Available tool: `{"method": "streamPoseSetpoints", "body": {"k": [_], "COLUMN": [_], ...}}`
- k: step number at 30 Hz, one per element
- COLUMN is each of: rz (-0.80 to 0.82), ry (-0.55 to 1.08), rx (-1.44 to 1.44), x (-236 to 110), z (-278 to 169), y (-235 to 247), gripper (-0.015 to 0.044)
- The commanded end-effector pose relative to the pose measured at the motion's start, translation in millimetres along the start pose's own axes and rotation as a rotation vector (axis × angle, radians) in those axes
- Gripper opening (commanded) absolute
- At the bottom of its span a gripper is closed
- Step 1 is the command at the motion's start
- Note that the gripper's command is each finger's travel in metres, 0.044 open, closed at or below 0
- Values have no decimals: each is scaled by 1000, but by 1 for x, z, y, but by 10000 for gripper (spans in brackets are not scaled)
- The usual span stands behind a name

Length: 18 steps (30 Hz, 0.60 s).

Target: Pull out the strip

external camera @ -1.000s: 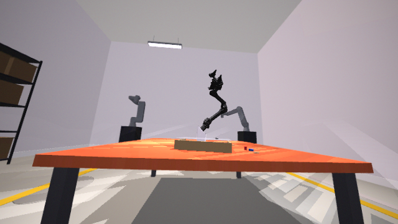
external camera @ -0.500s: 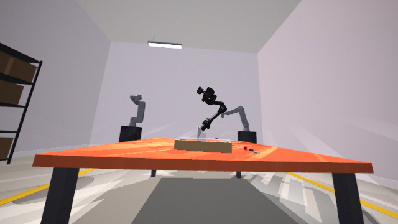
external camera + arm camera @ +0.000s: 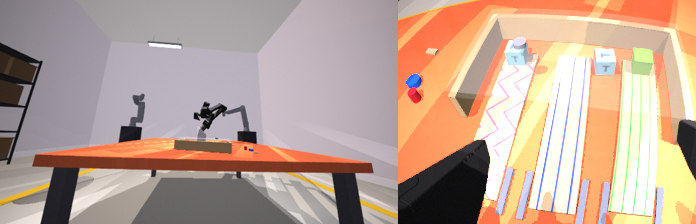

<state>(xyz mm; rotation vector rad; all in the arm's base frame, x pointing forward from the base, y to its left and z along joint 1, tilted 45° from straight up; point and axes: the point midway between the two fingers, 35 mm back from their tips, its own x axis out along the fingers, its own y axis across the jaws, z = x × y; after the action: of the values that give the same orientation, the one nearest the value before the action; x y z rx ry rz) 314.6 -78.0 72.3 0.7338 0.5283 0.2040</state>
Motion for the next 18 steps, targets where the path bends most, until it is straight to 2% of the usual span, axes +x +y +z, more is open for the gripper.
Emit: {"method": "streamPoseSetpoints", "body": {"k": [1,3,6,18], "rz": [4,4,7,-11], "ry": [17,17,71,541], "rx": [19,19,30,142], "x": [1,1,13,98], "z": [-7,-7,-5,-11], "y": [0,0,4,54], "gripper": [400,400,321,6]}}
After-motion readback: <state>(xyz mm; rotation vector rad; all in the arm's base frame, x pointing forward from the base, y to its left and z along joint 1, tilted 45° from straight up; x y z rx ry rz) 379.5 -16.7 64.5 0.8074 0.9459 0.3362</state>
